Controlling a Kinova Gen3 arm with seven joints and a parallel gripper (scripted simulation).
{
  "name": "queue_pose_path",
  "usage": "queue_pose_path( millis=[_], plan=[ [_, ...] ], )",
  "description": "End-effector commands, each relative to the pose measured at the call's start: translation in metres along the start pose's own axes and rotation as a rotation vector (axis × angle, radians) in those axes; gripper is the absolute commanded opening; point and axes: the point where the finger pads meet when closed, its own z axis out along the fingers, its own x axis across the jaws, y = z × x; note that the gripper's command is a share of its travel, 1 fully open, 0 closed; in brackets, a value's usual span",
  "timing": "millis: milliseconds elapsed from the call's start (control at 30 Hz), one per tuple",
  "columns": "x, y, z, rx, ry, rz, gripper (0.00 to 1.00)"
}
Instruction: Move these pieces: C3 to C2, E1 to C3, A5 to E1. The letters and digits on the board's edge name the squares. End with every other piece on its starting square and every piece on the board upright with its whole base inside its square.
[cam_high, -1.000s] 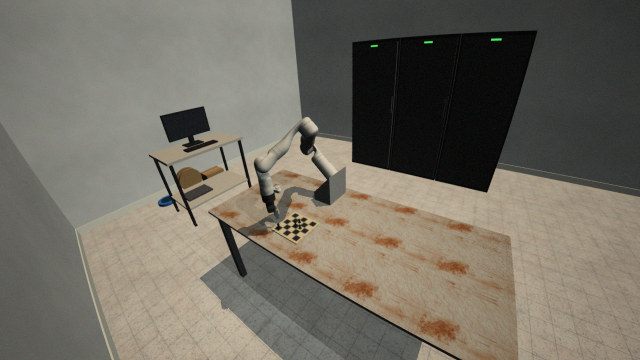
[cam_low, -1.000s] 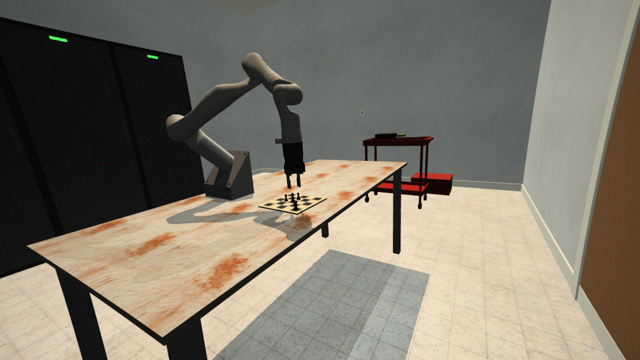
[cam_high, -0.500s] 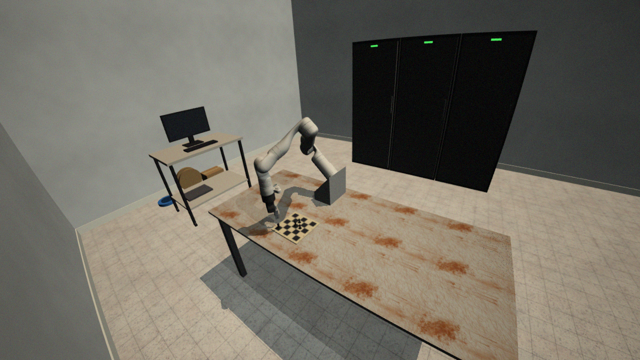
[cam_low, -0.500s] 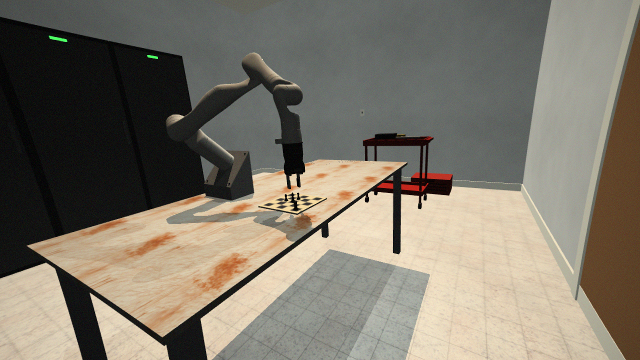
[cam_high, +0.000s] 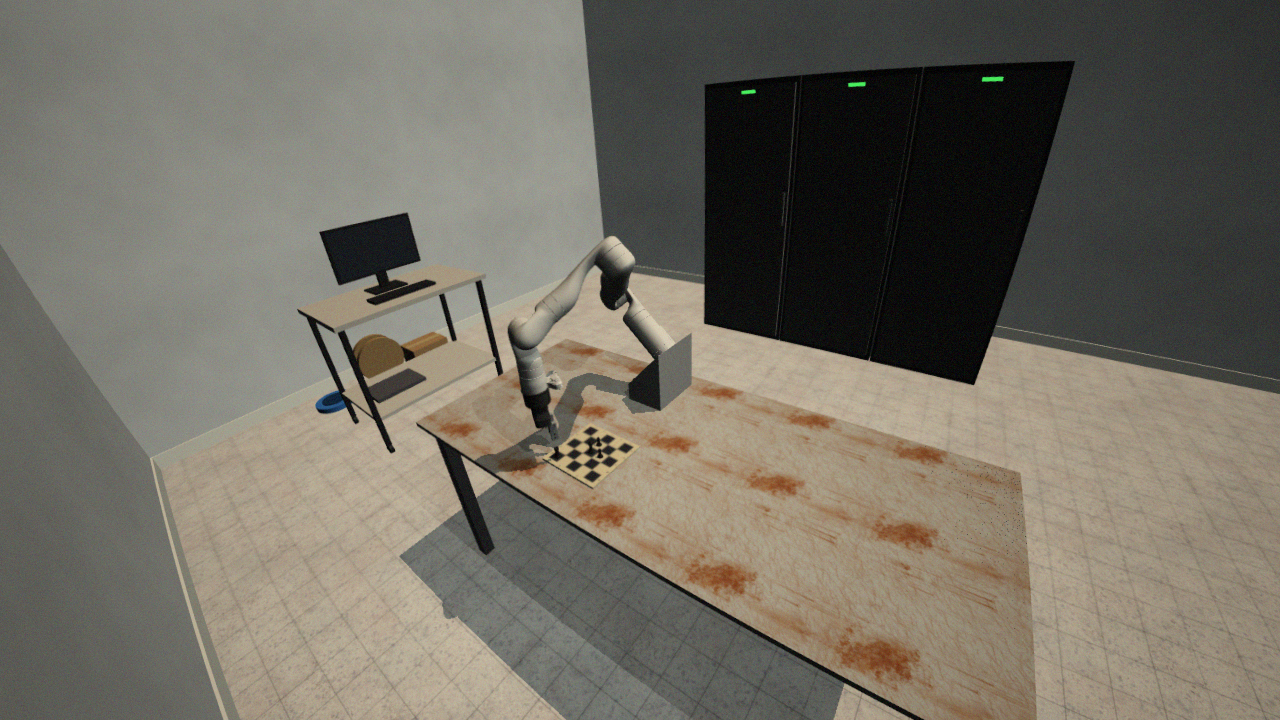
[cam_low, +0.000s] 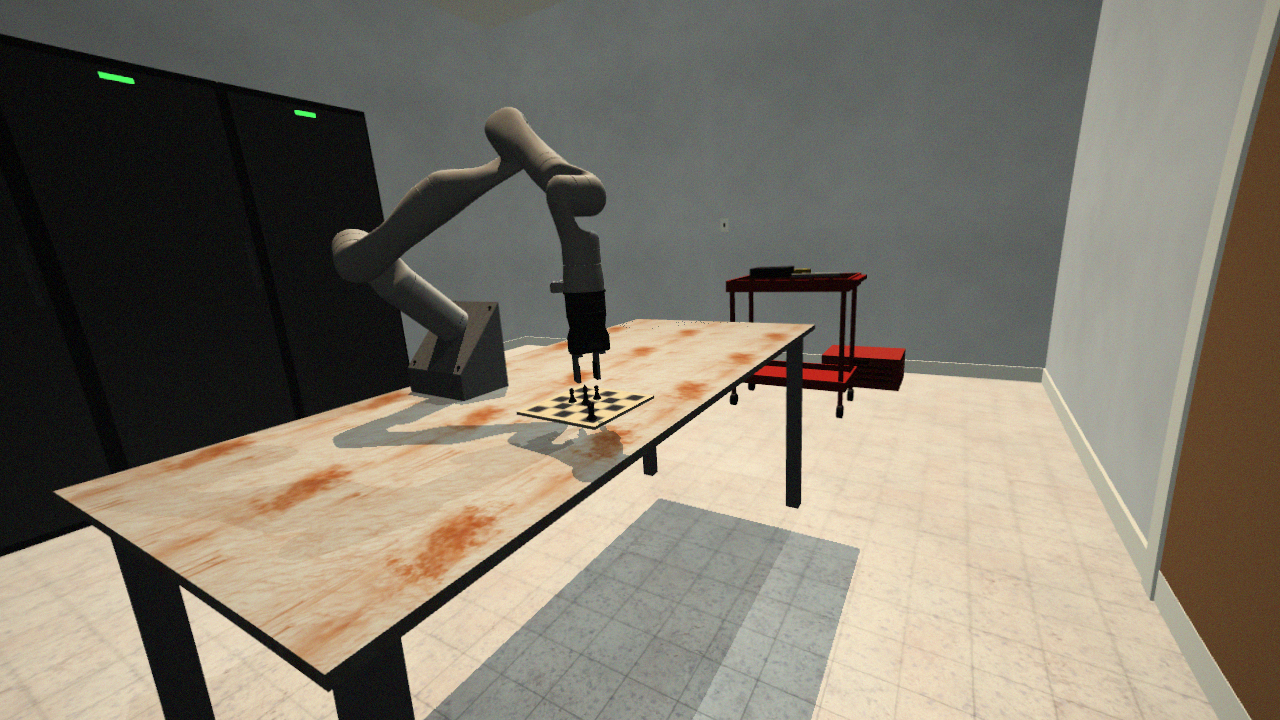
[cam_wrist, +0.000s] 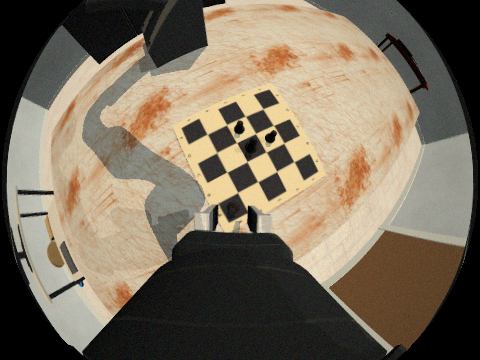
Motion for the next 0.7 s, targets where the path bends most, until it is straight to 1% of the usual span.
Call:
queue_pose_path(
  millis=[0,433,667],
  plan=[
    [-0.001,0.0,0.006,0.0,0.001,-0.006,0.73],
    [0.0,0.0,0.025,0.0,0.0,-0.005,0.73],
    [0.0,0.0,0.032,0.0,0.0,-0.005,0.73]
  ],
)
